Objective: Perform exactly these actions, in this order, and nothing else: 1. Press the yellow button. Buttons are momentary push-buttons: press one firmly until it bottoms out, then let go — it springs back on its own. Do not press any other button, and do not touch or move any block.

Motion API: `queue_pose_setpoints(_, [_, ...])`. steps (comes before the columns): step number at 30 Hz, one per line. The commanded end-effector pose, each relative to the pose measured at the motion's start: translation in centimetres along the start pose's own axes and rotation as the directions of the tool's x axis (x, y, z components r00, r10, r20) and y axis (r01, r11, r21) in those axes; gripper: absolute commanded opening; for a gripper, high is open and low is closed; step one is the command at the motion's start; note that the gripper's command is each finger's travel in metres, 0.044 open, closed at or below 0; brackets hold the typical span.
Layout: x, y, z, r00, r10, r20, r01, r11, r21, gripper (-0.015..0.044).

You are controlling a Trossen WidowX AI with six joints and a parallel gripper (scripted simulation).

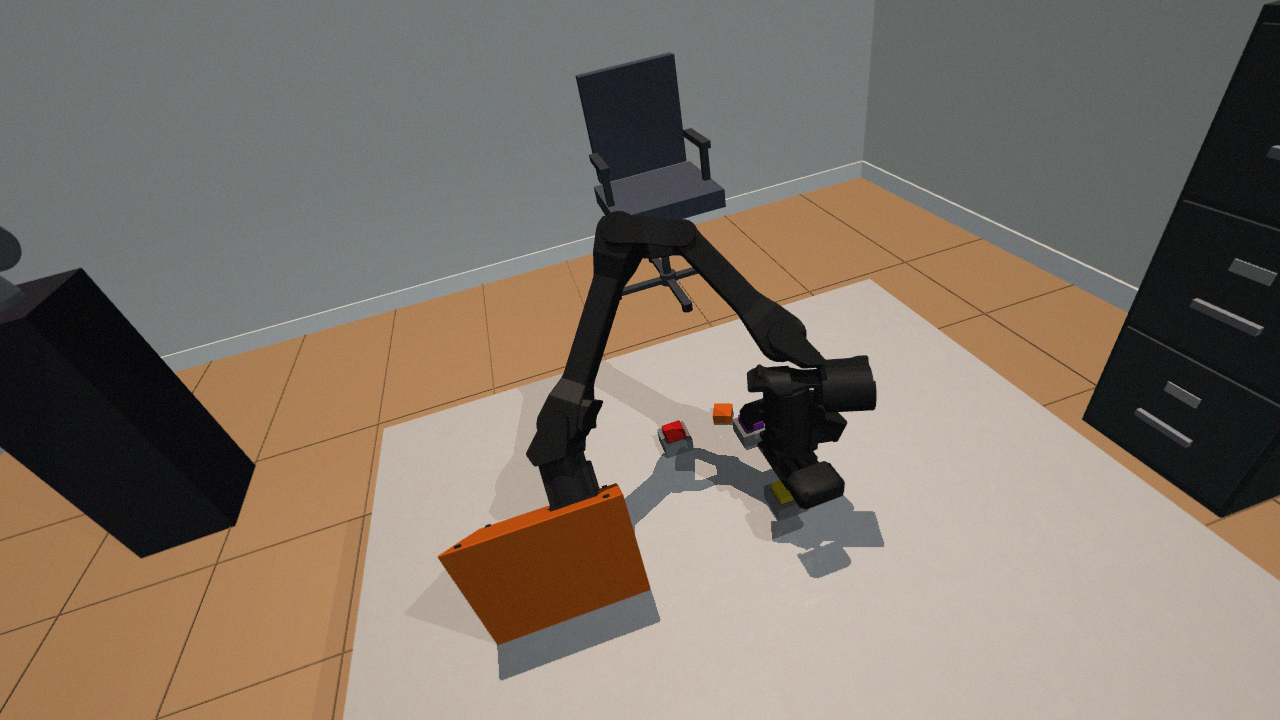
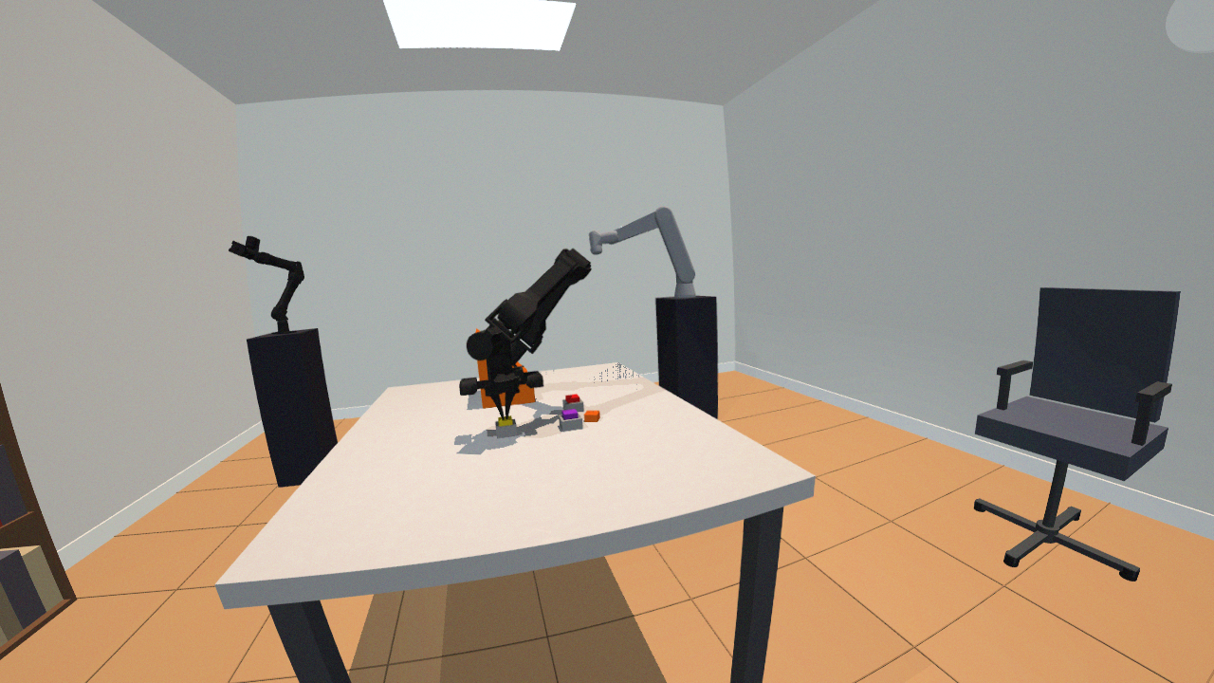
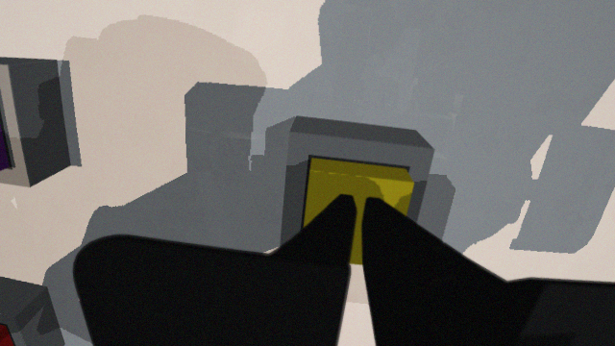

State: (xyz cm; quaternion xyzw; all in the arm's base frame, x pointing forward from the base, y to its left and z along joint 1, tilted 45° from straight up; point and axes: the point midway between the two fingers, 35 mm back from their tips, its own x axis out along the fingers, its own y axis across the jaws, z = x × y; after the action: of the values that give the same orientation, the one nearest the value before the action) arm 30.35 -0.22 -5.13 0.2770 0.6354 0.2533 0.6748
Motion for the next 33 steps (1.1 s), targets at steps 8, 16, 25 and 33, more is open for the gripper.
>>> queue_pose_setpoints(8, [0.7, 0.0, -0.5, 1.0, 0.011, -0.012, -0.01, 1.0, 0.014, 0.002])
queue_pose_setpoints(16, [0.7, 0.0, -0.5, 1.0, 0.011, -0.012, -0.01, 1.0, 0.014, 0.002])
queue_pose_setpoints(25, [-1.6, -0.1, -0.3, 1.0, 0.007, -0.01, -0.007, 1.0, 0.012, 0.002])
queue_pose_setpoints(33, [-2.8, 0.4, -0.3, 1.0, 0.007, -0.012, -0.007, 1.0, 0.013, 0.0072])
